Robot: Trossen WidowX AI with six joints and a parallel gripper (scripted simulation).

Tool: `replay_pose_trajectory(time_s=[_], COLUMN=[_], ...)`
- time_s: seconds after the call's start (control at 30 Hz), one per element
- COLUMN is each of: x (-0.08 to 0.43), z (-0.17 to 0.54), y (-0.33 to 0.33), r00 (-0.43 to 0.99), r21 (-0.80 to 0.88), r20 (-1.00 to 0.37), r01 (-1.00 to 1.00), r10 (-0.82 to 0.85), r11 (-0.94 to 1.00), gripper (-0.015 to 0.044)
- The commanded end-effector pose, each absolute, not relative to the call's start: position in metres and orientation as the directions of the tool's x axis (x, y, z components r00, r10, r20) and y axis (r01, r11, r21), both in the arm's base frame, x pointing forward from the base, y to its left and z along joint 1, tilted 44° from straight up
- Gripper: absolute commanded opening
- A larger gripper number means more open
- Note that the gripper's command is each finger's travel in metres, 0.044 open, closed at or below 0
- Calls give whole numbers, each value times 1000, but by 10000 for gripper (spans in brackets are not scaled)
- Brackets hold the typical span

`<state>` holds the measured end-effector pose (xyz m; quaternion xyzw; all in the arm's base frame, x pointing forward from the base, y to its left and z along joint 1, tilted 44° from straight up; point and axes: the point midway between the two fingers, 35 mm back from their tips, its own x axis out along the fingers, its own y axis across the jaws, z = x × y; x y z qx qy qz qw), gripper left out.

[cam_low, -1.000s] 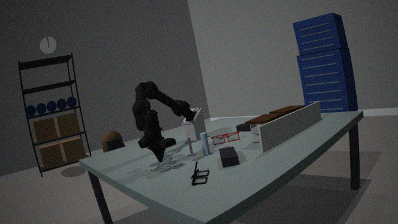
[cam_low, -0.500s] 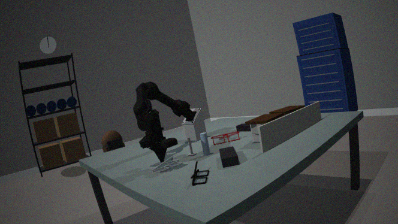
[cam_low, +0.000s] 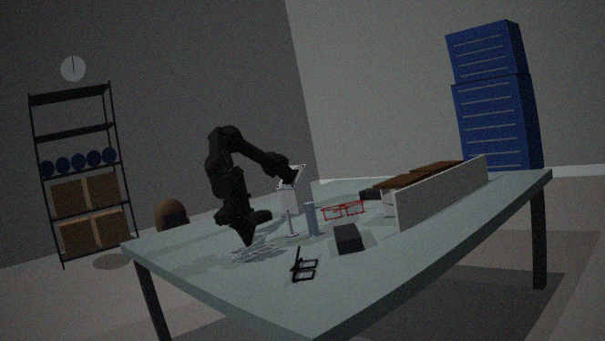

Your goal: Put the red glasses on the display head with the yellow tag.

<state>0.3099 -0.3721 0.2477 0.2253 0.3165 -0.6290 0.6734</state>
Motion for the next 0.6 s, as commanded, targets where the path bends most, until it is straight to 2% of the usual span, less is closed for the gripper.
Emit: replay_pose_trajectory(time_s=[0.0,0.13,0.4,0.53,0.57], x=[313,313,267,266,270], z=[246,248,292,293,297], y=[-373,-371,-337,-335,-338], r00=[4,4,3,3,16], r21=[-95,-95,-96,-96,-79], r20=[-710,-710,-710,-710,-699], r01=[990,990,990,990,992], r10=[-705,-705,-704,-704,-715], r11=[102,102,102,102,100], gripper=[0,0,0,0,26])
